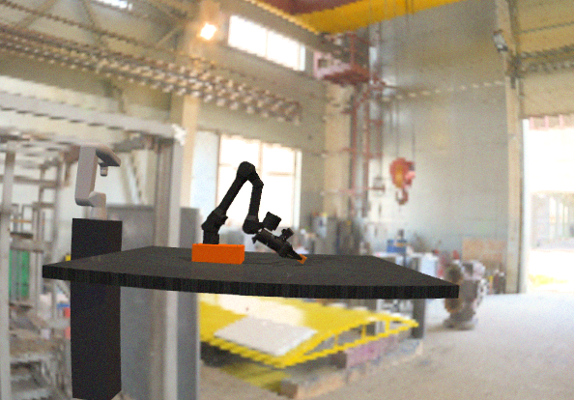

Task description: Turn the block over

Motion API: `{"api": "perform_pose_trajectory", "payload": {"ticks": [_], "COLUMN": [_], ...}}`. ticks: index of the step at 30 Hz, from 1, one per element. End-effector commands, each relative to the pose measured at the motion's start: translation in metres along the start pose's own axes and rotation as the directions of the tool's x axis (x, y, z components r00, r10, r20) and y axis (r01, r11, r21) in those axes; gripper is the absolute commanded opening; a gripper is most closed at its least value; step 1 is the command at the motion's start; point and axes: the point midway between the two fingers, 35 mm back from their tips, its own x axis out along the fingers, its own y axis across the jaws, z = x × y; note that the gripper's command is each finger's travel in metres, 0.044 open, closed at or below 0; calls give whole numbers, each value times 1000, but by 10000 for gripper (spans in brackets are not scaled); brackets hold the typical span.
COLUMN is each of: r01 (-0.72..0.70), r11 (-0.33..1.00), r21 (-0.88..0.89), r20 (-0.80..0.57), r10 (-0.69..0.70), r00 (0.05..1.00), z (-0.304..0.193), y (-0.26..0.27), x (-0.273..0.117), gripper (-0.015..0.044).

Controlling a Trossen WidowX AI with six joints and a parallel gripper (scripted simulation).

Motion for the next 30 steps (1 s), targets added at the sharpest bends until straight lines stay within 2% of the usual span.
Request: {"api": "perform_pose_trajectory", "payload": {"ticks": [1, 12, 30], "r01": [-4, -4, -4], "r11": [1000, 1000, 1000], "r21": [6, 6, 6], "r20": [2, 2, 2], "r10": [4, 4, 4], "r00": [1000, 1000, 1000], "z": [0, 0, 0], "y": [1, 1, 1], "x": [0, 0, 0], "gripper": [157, 440, 440]}}
